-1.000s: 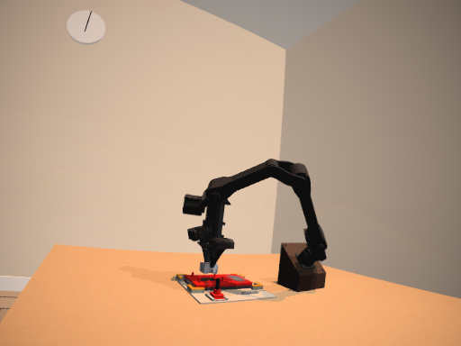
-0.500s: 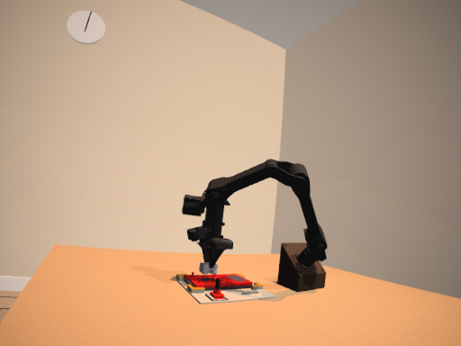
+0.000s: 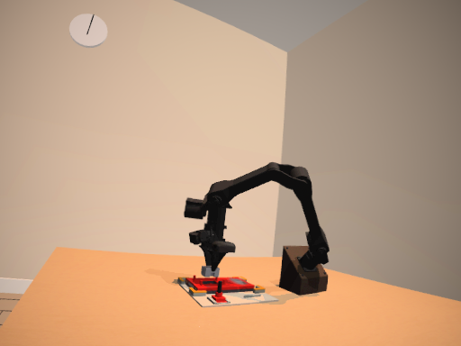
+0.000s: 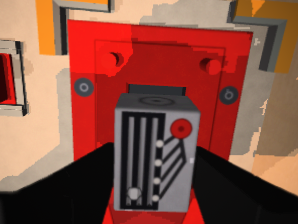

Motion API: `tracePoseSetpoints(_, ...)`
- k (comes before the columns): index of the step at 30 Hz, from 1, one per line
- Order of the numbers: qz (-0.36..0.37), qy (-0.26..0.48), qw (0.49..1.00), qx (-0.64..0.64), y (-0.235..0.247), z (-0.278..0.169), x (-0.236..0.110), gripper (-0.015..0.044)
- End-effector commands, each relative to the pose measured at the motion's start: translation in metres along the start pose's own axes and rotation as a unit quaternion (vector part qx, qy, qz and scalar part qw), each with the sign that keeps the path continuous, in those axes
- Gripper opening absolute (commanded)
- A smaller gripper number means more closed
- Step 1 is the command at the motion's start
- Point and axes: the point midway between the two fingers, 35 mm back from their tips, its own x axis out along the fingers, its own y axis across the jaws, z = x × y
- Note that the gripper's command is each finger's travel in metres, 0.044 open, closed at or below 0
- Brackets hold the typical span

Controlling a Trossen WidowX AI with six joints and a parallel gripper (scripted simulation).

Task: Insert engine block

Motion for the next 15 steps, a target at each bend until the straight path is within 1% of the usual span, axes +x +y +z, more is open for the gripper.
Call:
tracePoseSetpoints(1,-0.001,0.002,1.000,0.002,-0.0017,-0.0008,0.0013,0.0158)
tracePoseSetpoints(15,-0.001,0.002,1.000,0.003,-0.0031,-0.0015,0.0021,0.0158)
